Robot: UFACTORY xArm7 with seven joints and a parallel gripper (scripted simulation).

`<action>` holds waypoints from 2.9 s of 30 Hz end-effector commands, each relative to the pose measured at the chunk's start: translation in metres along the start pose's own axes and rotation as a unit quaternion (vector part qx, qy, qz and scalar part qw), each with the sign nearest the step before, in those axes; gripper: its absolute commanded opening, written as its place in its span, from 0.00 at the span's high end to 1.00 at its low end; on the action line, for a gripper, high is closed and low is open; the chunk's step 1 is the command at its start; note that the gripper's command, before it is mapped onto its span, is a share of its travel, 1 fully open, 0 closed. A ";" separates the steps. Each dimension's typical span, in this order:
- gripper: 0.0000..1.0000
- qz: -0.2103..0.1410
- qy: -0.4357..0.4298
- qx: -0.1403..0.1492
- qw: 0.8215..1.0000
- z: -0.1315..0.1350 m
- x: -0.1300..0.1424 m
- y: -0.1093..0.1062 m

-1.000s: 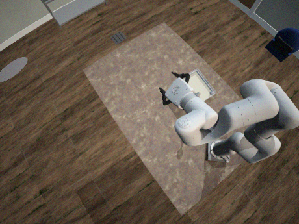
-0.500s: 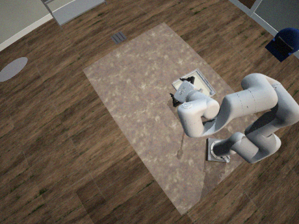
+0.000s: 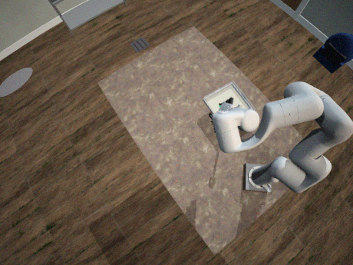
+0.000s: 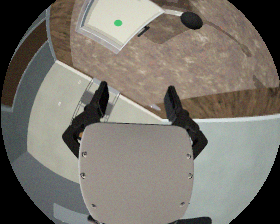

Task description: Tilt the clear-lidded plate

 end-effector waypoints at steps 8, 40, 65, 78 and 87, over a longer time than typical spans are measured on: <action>0.00 0.100 -0.042 0.086 0.990 0.014 -0.051 0.021; 0.39 0.171 -0.080 0.166 0.968 0.030 -0.090 0.029; 0.39 0.171 -0.080 0.166 0.968 0.030 -0.090 0.029; 0.39 0.171 -0.080 0.166 0.968 0.030 -0.090 0.029; 0.39 0.171 -0.080 0.166 0.968 0.030 -0.090 0.029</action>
Point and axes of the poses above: the point where the finger pads meet when closed, its own y axis out along the fingers, its own z axis across the jaws, x = y × z, the point moved 6 cm from there along -y, back along the fingers, and after that the axes turned 5 degrees about y, right-handed, at the moved point
